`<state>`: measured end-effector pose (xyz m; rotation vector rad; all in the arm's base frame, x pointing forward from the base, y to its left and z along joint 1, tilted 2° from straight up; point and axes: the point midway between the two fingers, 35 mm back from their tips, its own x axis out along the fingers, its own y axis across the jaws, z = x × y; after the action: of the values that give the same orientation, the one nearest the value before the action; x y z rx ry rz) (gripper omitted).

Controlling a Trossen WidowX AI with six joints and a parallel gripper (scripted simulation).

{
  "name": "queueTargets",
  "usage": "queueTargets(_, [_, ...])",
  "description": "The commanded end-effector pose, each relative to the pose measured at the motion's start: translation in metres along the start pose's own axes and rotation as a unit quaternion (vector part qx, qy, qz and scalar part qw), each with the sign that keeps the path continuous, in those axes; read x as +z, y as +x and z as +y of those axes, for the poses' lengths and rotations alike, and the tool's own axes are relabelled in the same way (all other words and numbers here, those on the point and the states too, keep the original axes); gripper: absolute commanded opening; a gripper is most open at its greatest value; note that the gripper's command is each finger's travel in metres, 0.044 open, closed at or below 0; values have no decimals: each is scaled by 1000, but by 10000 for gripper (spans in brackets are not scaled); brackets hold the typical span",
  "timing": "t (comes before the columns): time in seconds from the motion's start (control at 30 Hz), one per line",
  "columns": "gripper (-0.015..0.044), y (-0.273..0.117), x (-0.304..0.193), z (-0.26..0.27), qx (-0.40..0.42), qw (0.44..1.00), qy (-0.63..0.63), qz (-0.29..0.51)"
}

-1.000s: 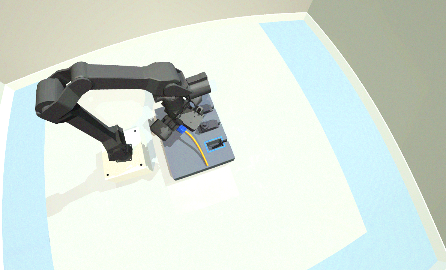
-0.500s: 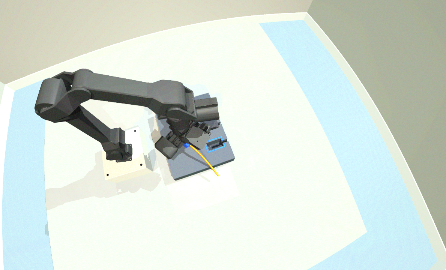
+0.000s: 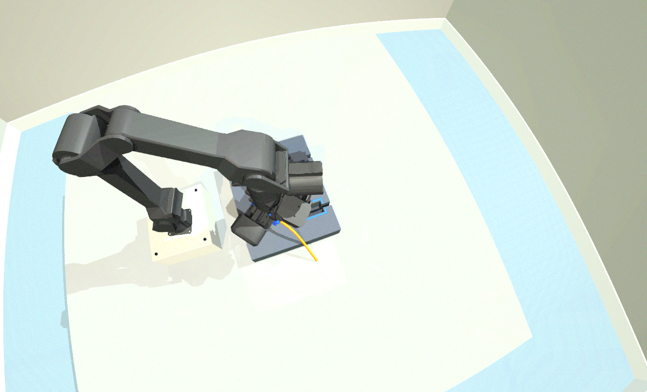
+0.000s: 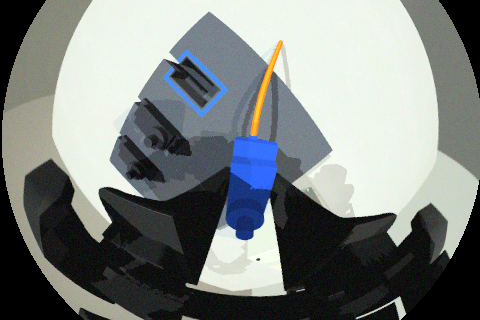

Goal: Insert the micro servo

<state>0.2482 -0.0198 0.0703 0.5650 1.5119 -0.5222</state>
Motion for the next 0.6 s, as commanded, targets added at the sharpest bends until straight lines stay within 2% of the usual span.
queueTargets(0.0, [0,-2,3,1,2,998,-55,-5])
queueTargets(0.57, [0,-2,3,1,1,940,-341,-5])
